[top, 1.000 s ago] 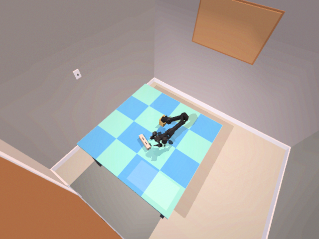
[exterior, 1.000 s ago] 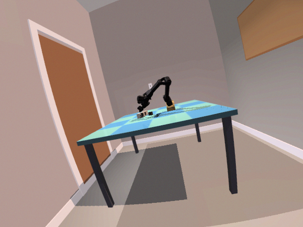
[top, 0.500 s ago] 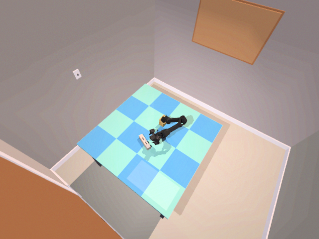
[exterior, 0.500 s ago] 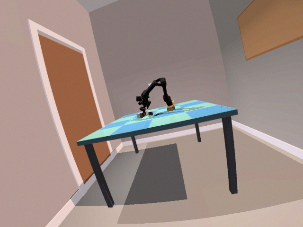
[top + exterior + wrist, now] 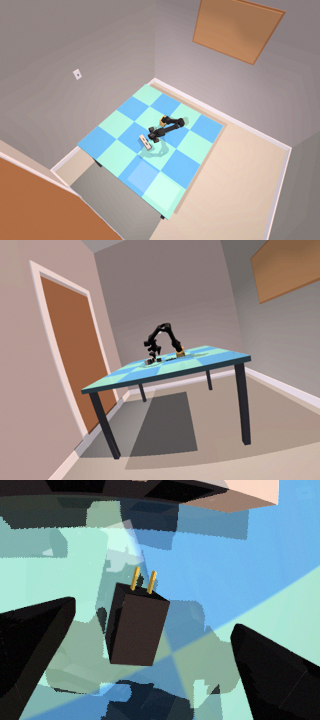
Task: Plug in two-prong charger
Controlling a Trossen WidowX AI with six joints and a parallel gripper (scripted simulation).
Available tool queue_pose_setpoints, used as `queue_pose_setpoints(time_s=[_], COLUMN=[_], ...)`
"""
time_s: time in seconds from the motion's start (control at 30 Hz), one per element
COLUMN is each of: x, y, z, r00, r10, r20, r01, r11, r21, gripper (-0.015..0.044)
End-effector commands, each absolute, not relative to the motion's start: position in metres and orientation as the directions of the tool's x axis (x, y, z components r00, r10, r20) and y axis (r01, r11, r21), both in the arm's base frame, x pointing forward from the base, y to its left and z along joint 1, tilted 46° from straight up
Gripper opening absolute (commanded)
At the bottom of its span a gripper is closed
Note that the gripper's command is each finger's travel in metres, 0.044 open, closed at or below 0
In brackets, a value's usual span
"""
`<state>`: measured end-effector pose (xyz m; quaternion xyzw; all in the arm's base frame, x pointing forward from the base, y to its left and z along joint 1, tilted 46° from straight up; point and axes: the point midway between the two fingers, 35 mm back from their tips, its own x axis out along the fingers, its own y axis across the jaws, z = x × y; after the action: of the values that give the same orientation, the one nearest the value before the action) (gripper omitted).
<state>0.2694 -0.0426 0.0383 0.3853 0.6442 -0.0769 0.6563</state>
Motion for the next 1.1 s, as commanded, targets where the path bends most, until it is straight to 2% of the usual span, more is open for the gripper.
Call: queue_pose_setpoints(time_s=[0.0, 0.5, 1.07], x=[0.266, 0.253, 0.256], y=[-0.045, -0.051, -0.041], z=[0.039, 0.044, 0.034], r00=[0.138, 0.131, 0.135], r10=[0.466, 0.724, 0.733], r20=[-0.874, -0.678, -0.667], r01=[0.600, 0.634, 0.636], r11=[0.663, 0.464, 0.452], r21=[0.448, 0.618, 0.626], gripper=[0.0440, 0.0440, 0.0440])
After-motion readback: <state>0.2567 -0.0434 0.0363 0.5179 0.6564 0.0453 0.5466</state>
